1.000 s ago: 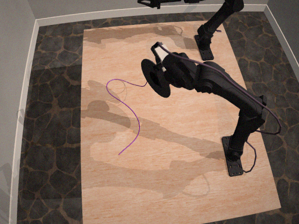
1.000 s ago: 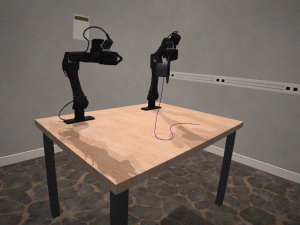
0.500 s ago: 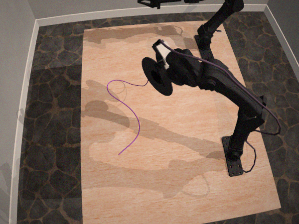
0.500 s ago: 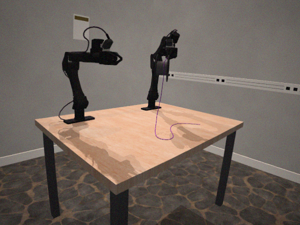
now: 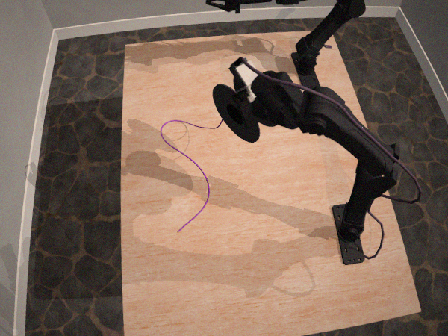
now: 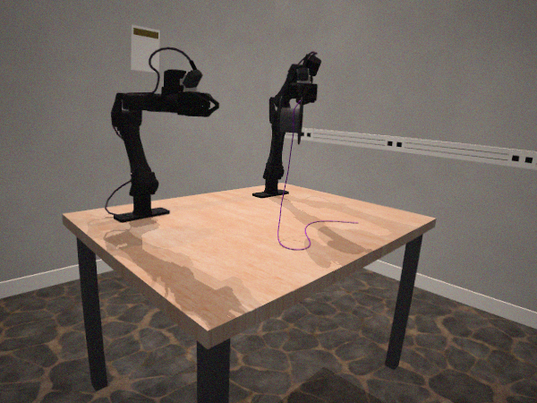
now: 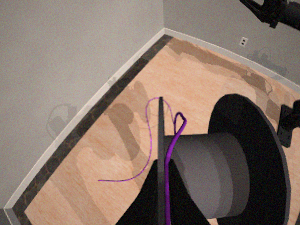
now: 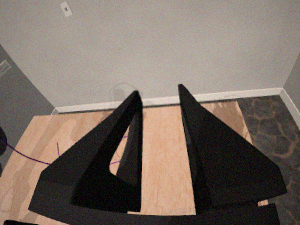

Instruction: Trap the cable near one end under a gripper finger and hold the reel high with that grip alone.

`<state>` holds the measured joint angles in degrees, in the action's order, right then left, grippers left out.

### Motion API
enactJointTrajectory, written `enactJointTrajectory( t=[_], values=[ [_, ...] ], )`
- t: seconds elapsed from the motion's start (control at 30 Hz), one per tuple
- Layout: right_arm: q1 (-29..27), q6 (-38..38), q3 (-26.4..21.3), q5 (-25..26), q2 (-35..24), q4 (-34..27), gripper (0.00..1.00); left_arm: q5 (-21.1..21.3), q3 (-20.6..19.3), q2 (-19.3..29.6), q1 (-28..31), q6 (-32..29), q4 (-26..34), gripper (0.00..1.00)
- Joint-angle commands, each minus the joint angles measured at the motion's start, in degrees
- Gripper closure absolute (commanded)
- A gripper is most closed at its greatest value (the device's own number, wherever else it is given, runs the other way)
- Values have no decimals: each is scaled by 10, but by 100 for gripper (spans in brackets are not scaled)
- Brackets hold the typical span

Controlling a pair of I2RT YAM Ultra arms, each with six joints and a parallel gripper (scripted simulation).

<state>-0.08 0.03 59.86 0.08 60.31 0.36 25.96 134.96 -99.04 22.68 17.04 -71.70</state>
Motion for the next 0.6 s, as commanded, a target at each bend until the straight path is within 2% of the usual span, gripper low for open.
enactJointTrajectory(
  t=[0.0, 0.57],
  values=[
    [5, -2, -9, -4, -15, -7, 70, 8, 21, 2, 5, -9, 14, 100],
    [5, -2, -9, -4, -15, -7, 70, 8, 24, 2, 5, -9, 14, 100]
  ],
)
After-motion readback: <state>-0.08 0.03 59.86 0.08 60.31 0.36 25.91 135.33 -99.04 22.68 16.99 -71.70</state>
